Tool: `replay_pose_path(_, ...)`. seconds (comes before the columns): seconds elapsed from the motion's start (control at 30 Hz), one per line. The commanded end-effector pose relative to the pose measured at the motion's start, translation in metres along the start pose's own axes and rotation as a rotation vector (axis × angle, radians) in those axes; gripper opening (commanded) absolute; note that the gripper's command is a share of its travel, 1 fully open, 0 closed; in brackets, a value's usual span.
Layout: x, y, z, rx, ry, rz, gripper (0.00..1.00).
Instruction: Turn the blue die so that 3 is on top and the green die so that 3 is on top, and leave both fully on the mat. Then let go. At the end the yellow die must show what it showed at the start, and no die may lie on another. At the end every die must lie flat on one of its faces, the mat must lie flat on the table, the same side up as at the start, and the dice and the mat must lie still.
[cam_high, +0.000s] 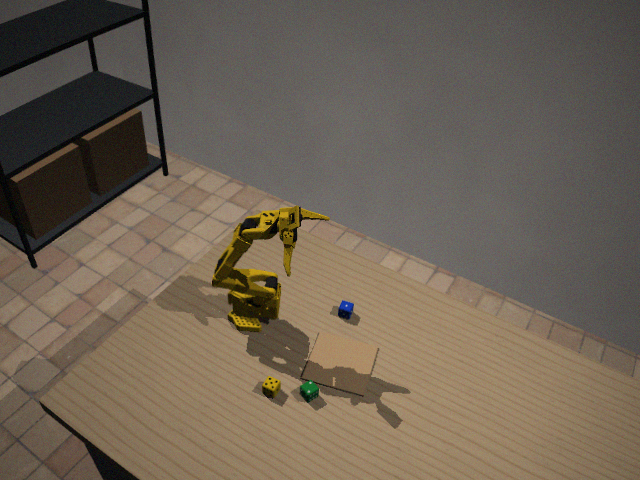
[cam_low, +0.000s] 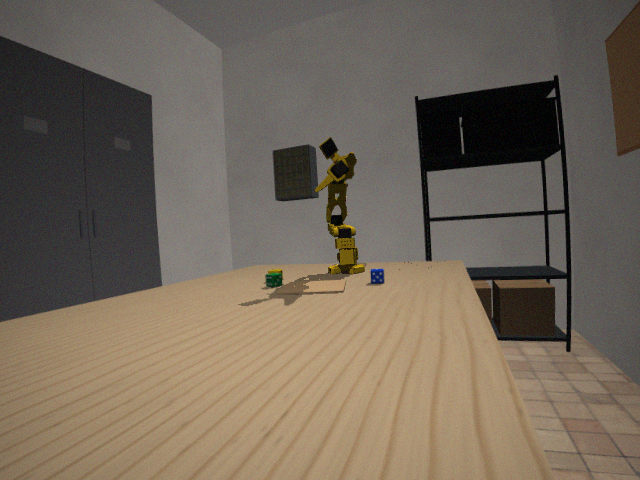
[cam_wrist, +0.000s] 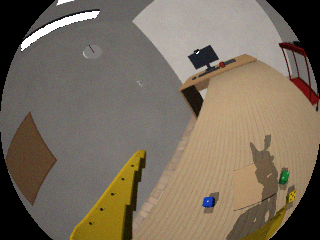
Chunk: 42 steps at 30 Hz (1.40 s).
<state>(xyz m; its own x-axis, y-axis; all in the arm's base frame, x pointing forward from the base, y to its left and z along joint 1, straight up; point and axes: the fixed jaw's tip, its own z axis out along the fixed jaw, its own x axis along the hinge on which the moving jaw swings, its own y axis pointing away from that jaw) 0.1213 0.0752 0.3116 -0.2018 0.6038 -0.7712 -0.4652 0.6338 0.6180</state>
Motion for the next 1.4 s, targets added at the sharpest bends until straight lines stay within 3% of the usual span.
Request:
replay_pose_path(0.0, 0.000, 0.000, 0.000, 0.000, 0.000, 0.001, 1.00)
replay_pose_path(0.6, 0.000, 0.000, 0.000, 0.001, 0.001, 0.001, 1.00)
replay_pose_path(0.77, 0.002, -0.007, 0.007, 0.044, 0.009, -0.020, 0.98)
replay_pose_path(0.9, 0.007, -0.026, 0.020, 0.145, 0.032, -0.065, 0.94)
replay_pose_path(1.03, 0.014, -0.061, 0.036, 0.309, 0.077, -0.126, 0.86)
replay_pose_path(1.1, 0.014, -0.061, 0.036, 0.309, 0.077, -0.126, 0.86)
replay_pose_path(1.23, 0.022, -0.111, 0.046, 0.519, 0.150, -0.182, 0.77)
replay_pose_path(1.37, 0.032, -0.171, 0.041, 0.742, 0.249, -0.209, 0.66)
